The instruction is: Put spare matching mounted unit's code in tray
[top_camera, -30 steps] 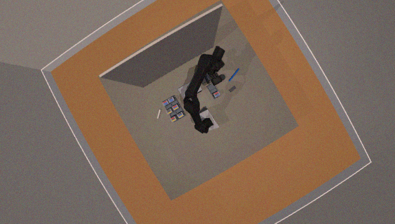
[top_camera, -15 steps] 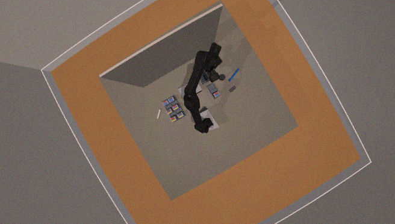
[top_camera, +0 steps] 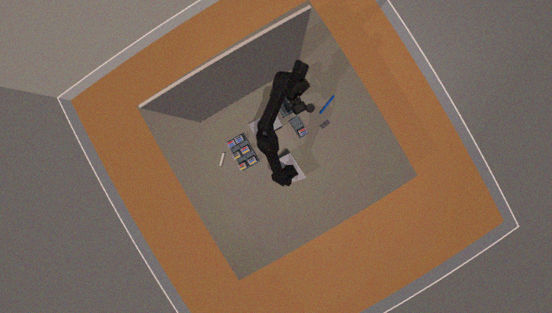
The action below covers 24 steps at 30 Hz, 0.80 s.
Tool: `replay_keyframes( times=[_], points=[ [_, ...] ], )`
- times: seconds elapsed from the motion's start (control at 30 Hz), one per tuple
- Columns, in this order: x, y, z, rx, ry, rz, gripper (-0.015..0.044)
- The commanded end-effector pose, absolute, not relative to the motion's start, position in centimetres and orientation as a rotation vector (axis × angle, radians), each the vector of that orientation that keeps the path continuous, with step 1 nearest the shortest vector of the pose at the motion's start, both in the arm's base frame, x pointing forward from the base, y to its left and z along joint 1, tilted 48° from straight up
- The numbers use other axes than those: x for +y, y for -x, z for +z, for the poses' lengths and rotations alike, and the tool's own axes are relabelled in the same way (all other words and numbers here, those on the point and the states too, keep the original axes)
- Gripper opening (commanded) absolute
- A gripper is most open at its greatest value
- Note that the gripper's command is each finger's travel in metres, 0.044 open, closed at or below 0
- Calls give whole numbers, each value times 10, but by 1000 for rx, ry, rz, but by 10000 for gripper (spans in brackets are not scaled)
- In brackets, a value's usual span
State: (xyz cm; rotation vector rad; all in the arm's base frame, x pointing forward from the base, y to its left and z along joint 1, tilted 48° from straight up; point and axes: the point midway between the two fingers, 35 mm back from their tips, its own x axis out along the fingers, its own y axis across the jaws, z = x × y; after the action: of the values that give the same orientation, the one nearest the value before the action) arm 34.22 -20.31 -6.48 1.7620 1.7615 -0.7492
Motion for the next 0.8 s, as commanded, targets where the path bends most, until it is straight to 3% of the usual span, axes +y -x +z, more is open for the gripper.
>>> replay_keyframes(
  times=[0.0, 0.77],
  points=[
    [-201, -343, -68, 1761, -1772, -750, 0],
    [-188, -345, -82, 1765, -1772, -748, 0]
  ],
)
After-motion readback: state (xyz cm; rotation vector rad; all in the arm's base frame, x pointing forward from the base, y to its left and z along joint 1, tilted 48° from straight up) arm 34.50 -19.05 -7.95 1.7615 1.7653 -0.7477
